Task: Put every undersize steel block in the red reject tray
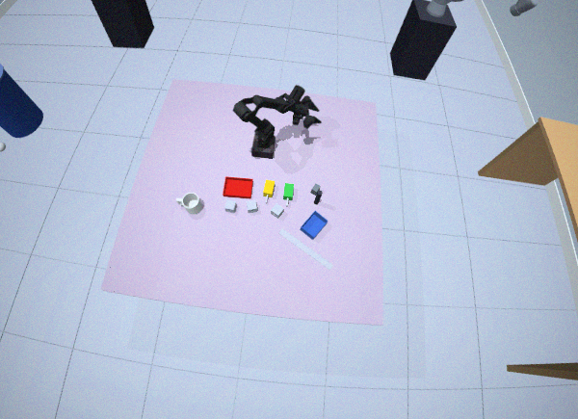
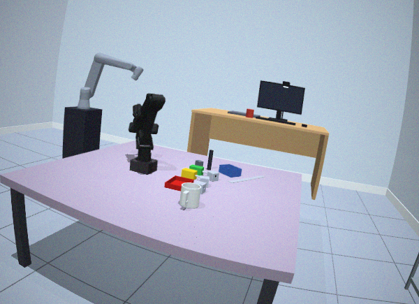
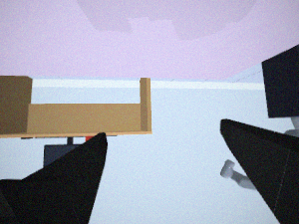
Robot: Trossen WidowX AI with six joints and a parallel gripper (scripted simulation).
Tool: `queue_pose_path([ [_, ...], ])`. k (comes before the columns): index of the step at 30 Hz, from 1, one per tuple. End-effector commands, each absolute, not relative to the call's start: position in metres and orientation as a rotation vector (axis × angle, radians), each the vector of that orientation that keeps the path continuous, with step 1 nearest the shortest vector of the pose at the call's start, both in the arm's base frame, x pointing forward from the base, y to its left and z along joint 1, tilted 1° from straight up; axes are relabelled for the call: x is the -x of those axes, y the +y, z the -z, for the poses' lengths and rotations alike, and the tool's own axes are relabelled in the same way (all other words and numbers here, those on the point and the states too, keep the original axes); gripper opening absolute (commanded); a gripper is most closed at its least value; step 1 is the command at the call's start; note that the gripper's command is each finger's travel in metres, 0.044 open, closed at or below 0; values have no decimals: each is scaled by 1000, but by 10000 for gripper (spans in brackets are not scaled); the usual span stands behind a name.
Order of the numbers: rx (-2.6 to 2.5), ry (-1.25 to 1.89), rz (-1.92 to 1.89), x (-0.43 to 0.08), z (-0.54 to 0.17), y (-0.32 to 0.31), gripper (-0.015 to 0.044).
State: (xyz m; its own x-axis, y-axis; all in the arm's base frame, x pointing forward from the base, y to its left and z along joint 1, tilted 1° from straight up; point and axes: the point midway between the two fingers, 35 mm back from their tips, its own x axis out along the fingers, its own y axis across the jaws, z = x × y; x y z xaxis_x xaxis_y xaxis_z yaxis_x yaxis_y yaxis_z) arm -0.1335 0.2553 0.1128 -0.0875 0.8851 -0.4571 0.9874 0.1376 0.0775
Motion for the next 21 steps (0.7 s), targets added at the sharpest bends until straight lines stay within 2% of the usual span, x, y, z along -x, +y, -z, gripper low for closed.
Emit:
queue_pose_path([
  [1, -1803, 2020, 358, 132, -112, 257, 374],
  [4, -1862, 1905, 434, 110, -108, 273, 300],
  [13, -2060, 1441, 797, 6, -90, 311, 300],
  [21, -2188, 1007, 1190, -101, -74, 304, 300],
])
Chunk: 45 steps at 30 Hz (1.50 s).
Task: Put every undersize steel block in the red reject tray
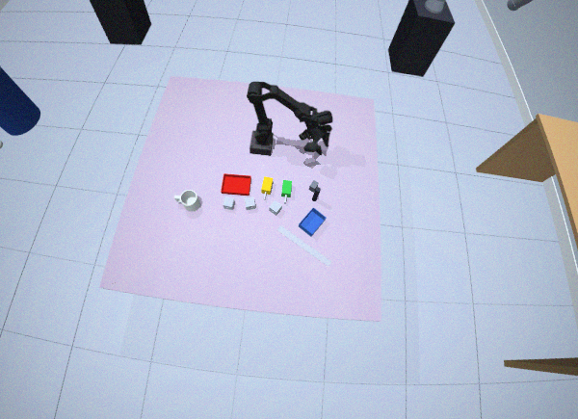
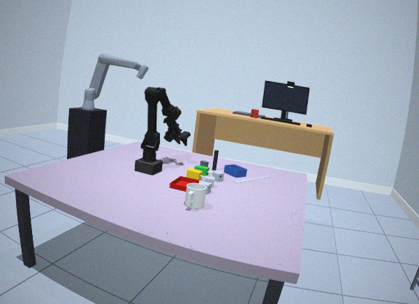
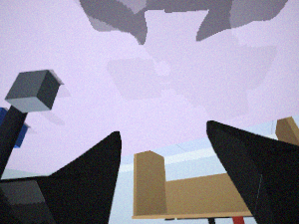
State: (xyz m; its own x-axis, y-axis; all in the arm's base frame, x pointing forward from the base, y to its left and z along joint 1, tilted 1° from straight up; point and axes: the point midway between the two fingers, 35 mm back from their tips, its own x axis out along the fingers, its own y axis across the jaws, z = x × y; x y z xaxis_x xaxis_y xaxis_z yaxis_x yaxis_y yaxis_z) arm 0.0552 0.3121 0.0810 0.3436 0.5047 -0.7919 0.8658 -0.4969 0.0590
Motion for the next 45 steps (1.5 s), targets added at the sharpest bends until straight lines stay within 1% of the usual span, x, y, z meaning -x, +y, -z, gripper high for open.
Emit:
queue_pose_path([
  [1, -2201, 951, 1243, -114, -72, 300, 300],
  [9, -2268, 492, 1690, -209, -58, 248, 300],
  [14, -2298, 211, 1963, -253, -52, 201, 300],
  [18, -2276, 3, 2168, -276, -48, 162, 300],
  [30, -2266, -29, 2202, -276, -46, 155, 300],
  [45, -2266, -29, 2202, -277, -26, 155, 300],
])
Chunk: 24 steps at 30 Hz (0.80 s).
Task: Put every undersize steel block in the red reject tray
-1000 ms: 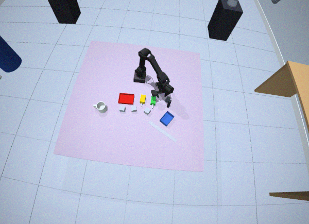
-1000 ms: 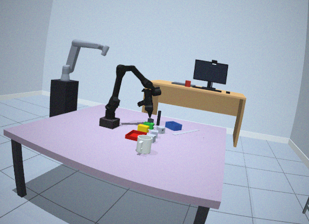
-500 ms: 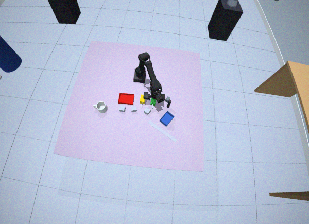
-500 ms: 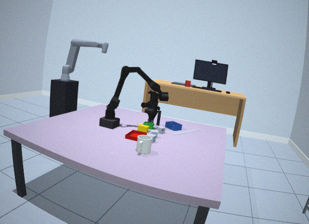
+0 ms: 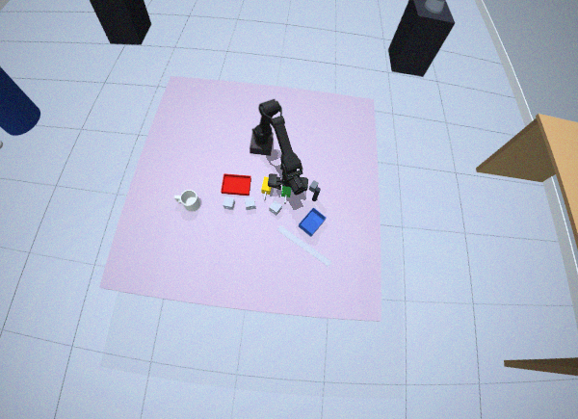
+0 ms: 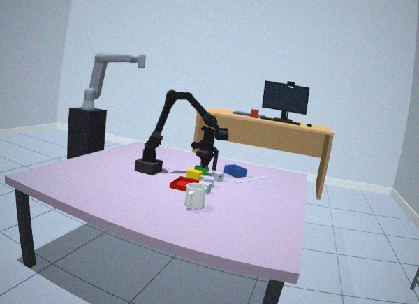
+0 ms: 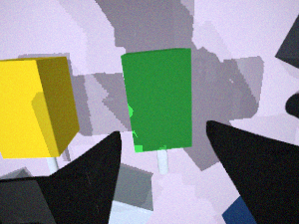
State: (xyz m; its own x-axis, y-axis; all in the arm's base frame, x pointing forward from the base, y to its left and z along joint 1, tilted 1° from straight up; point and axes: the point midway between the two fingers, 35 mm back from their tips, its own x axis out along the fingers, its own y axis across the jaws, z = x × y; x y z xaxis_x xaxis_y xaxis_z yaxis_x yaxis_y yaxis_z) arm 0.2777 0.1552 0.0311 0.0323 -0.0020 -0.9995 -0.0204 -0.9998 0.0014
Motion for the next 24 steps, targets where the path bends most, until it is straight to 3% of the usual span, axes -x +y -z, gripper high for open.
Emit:
queue_pose_path([
  [1, 2240, 28, -2176, -278, -24, 155, 300],
  [24, 2240, 29, -2177, -278, 6, 154, 300],
])
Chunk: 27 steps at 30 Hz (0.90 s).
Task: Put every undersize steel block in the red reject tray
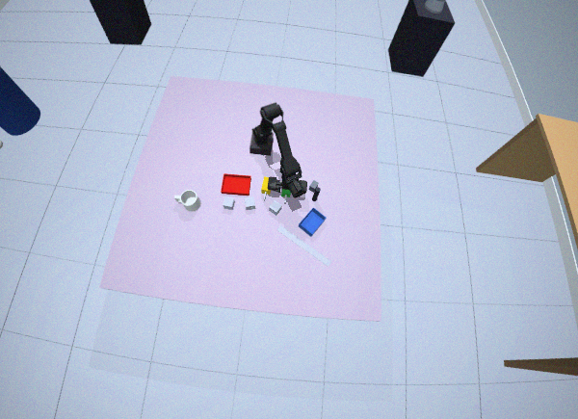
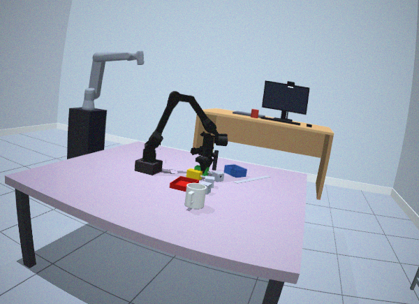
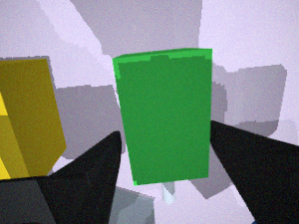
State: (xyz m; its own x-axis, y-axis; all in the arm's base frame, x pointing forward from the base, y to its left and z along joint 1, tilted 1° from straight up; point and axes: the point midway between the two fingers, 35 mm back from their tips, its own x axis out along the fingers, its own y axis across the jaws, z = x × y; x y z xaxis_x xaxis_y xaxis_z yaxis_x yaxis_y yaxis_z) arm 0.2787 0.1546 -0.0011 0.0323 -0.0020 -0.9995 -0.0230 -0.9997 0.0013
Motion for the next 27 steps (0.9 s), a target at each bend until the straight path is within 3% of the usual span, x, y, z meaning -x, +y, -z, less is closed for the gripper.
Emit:
queue_pose_path([
  [1, 2240, 29, -2177, -278, 8, 154, 300],
  [8, 2240, 29, -2177, -276, 17, 154, 300],
  [11, 2246, 27, -2175, -278, 12, 154, 221],
  [21, 2246, 27, -2175, -278, 12, 154, 155],
  [27, 2242, 28, -2176, -276, -31, 154, 0],
])
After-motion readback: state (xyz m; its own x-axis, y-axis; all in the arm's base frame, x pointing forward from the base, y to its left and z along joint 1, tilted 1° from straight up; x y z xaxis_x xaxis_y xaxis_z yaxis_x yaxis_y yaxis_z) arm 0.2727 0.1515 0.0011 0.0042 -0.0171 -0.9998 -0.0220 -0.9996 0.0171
